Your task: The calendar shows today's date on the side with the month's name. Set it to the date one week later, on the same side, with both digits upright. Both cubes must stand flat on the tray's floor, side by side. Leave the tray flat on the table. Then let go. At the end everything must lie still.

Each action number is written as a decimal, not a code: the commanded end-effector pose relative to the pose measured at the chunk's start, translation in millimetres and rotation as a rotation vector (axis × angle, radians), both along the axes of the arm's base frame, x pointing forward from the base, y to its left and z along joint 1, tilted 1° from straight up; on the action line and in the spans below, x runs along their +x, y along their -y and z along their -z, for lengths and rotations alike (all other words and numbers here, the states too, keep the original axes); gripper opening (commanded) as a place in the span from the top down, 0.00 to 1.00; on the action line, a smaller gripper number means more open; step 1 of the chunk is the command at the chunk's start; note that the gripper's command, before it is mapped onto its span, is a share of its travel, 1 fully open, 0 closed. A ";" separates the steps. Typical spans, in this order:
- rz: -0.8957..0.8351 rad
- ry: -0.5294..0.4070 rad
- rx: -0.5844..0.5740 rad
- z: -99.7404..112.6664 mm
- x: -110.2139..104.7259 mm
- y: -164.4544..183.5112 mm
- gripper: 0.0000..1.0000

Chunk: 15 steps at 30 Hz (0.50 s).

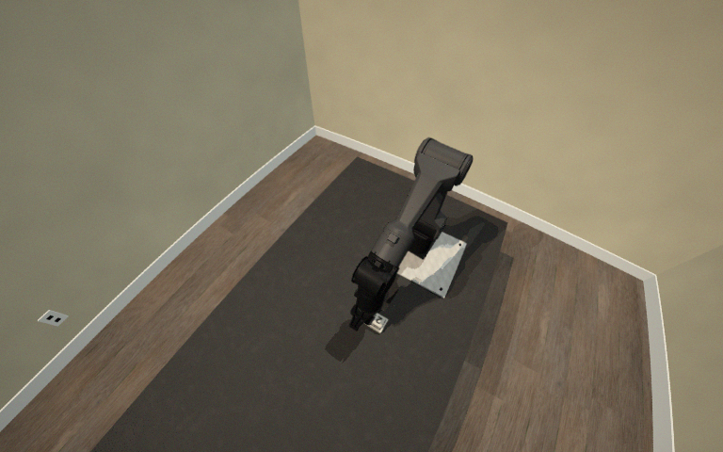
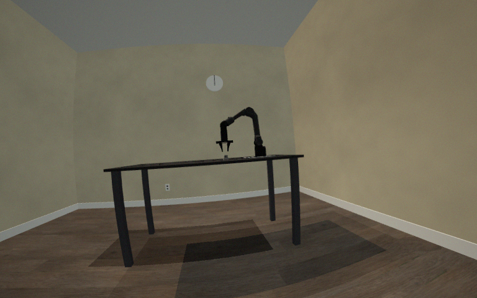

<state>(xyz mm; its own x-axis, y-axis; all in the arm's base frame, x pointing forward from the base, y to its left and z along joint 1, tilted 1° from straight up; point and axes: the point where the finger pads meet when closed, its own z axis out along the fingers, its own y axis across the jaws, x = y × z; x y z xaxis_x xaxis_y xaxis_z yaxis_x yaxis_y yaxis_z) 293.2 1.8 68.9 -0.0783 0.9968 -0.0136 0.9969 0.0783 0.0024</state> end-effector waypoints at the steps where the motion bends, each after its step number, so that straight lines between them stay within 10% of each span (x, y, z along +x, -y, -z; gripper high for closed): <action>1: 0.000 -0.003 -0.001 4.4 -0.6 0.0 0.41; 15: 0.000 -0.003 -0.001 18.6 -0.6 -0.2 0.41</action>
<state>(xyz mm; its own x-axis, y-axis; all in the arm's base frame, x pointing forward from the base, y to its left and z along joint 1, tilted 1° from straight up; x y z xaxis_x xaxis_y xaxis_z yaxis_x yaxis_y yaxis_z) 293.5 2.0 52.7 -0.0783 0.9968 -0.0137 0.9969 0.0783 0.0037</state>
